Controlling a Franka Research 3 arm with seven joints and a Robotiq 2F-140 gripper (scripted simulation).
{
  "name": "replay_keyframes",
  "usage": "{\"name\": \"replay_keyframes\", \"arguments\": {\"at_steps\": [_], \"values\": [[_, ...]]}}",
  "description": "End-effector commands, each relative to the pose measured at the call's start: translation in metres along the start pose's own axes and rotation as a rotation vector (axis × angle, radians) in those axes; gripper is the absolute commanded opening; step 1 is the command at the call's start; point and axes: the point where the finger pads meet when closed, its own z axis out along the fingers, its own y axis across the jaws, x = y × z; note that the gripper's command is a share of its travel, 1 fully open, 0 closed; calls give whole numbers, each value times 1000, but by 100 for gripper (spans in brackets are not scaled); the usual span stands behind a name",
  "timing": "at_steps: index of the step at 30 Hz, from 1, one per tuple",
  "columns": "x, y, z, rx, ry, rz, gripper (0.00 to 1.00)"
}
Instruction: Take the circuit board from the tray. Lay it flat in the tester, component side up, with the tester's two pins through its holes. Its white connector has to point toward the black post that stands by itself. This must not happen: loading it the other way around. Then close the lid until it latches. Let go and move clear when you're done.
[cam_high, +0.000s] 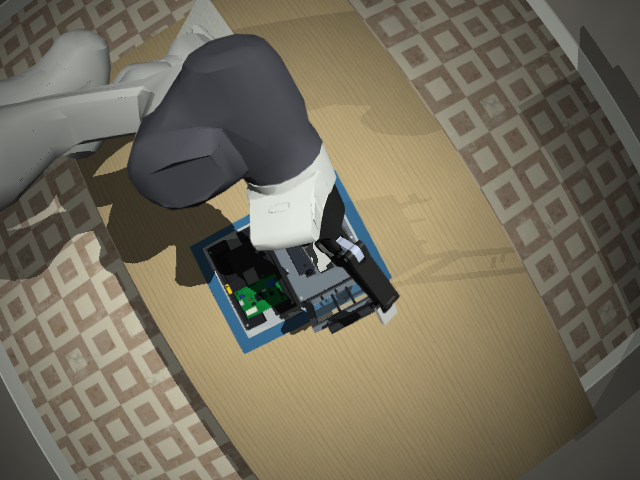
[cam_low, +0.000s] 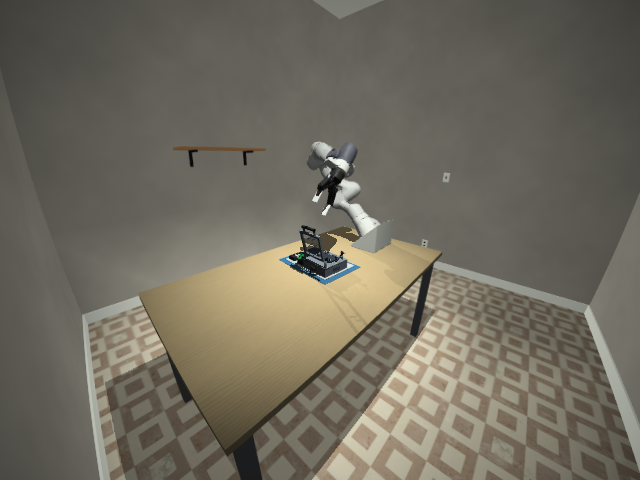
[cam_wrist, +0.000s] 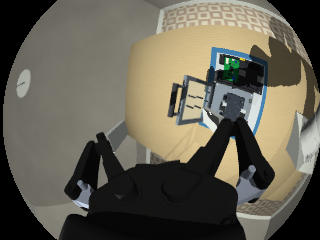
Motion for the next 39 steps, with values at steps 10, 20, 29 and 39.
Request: {"name": "replay_keyframes", "arguments": {"at_steps": [10, 20, 29, 39], "values": [[149, 97, 8, -548, -3, 253, 100], [161, 119, -11, -681, -74, 328, 100], [161, 119, -11, -681, -74, 328, 100], [161, 119, -11, -681, -74, 328, 100]]}}
